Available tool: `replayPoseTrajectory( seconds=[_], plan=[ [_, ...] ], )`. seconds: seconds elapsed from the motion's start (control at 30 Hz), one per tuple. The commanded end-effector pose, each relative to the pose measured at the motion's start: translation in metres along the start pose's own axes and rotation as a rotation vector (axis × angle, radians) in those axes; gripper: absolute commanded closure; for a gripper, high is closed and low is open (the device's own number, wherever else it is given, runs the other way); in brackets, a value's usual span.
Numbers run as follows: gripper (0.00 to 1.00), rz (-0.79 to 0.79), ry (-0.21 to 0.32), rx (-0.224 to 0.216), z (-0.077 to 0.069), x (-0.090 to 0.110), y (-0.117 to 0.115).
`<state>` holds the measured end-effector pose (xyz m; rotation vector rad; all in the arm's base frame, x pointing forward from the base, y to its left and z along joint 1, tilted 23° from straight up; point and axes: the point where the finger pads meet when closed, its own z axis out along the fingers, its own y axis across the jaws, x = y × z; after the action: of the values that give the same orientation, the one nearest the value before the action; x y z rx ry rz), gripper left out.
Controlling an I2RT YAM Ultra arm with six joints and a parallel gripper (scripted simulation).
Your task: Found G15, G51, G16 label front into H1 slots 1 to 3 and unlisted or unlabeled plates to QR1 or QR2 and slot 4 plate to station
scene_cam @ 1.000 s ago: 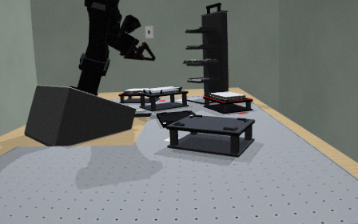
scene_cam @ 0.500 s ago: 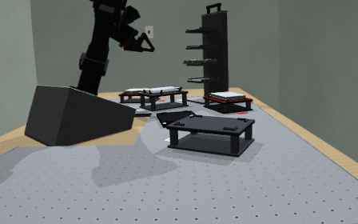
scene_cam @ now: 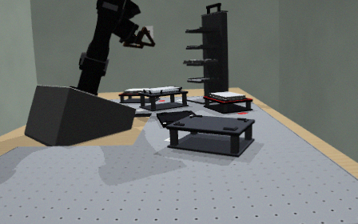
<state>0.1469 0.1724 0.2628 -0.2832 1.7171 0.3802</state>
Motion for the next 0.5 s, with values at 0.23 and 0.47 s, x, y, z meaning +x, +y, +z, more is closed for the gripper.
replayPoseTrajectory(
  seconds=[0.23, 0.47],
  plan=[
    [0.0, -0.187, 0.103, -0.112, 0.008, -0.009, 0.031],
    [0.0, -0.277, 0.154, -0.164, 0.013, -0.012, 0.046]
  ],
)
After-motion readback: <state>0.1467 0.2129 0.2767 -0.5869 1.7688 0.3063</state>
